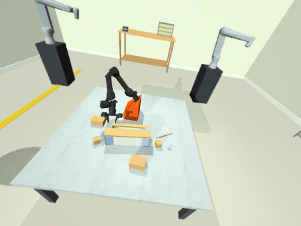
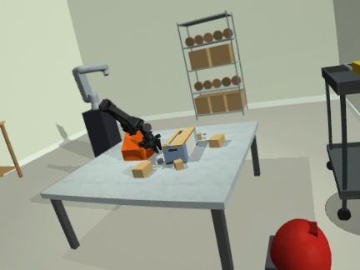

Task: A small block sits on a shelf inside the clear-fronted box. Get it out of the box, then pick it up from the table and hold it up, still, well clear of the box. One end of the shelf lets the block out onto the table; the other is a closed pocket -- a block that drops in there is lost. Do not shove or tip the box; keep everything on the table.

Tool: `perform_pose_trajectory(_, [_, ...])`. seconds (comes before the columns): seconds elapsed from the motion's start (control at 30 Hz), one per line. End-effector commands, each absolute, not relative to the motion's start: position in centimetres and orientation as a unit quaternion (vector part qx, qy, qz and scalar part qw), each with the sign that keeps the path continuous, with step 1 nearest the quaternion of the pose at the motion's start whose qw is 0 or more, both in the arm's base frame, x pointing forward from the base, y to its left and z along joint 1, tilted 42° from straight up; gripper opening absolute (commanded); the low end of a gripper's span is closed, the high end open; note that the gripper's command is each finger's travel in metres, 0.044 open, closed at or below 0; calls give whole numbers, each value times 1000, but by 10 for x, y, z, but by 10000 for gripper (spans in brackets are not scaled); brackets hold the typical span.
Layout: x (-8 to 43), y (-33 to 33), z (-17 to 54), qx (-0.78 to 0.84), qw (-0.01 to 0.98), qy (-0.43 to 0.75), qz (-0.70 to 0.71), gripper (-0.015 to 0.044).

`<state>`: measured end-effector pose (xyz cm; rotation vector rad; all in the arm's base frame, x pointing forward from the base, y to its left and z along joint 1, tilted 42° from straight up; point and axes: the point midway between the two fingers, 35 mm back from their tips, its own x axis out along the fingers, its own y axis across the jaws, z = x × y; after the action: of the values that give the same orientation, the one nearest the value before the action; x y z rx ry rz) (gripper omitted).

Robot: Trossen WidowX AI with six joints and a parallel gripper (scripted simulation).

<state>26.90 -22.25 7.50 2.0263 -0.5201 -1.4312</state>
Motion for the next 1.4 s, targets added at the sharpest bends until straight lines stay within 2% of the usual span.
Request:
perform_pose_trajectory(0.0, [264, -233, 60, 764, 301, -194, -537, 285])
perform_pose_trajectory(1.37, [262, -275, 17, 763, 302, -194, -537, 285])
